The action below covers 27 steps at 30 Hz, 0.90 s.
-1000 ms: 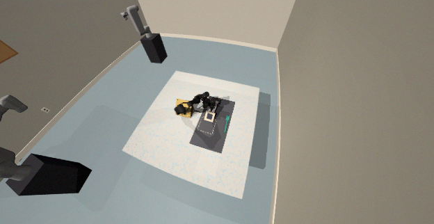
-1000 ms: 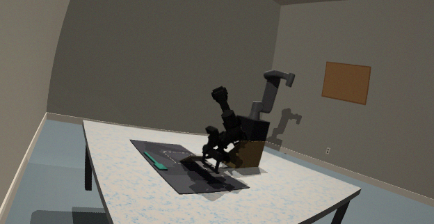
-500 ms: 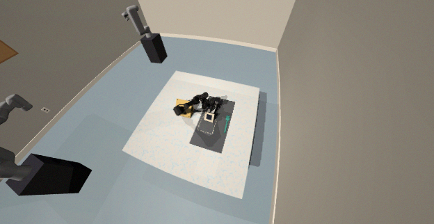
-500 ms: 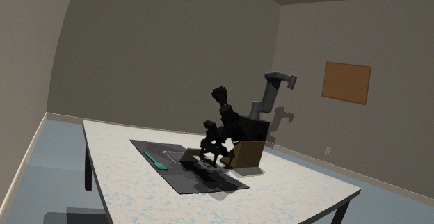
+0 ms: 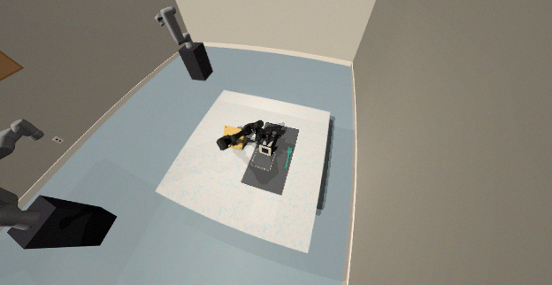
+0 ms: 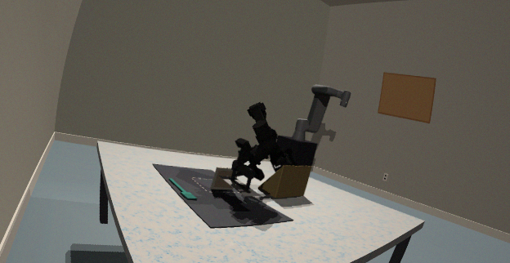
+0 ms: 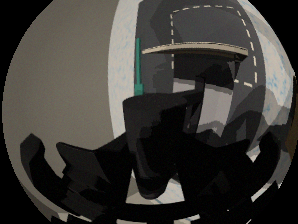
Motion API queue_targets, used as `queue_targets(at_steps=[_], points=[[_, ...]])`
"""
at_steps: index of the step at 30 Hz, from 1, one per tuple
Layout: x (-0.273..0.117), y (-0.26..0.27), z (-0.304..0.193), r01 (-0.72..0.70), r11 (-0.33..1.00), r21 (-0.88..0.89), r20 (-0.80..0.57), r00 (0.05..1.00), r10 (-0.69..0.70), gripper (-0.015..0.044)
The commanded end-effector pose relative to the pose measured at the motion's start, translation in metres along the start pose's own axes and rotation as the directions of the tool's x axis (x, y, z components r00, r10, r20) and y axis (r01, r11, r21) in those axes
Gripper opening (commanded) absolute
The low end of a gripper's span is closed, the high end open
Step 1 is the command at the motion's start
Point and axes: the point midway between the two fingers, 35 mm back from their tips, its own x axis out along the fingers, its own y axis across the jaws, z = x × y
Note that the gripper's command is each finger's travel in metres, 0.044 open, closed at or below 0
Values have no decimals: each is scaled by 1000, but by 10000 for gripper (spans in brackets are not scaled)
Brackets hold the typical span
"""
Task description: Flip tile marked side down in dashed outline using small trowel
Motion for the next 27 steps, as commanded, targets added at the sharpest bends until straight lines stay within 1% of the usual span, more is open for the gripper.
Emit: queue_targets(at_steps=[1,10,14,27], points=[[-2,5,8,-14,1000,10,-5,1000,14,0],[1,1,24,-14,1000,9,-5,1000,14,0],[1,1,24,-13,1000,9,-5,1000,13,0],[-16,21,-25,-11,1000,13,-8,1000,11,0]])
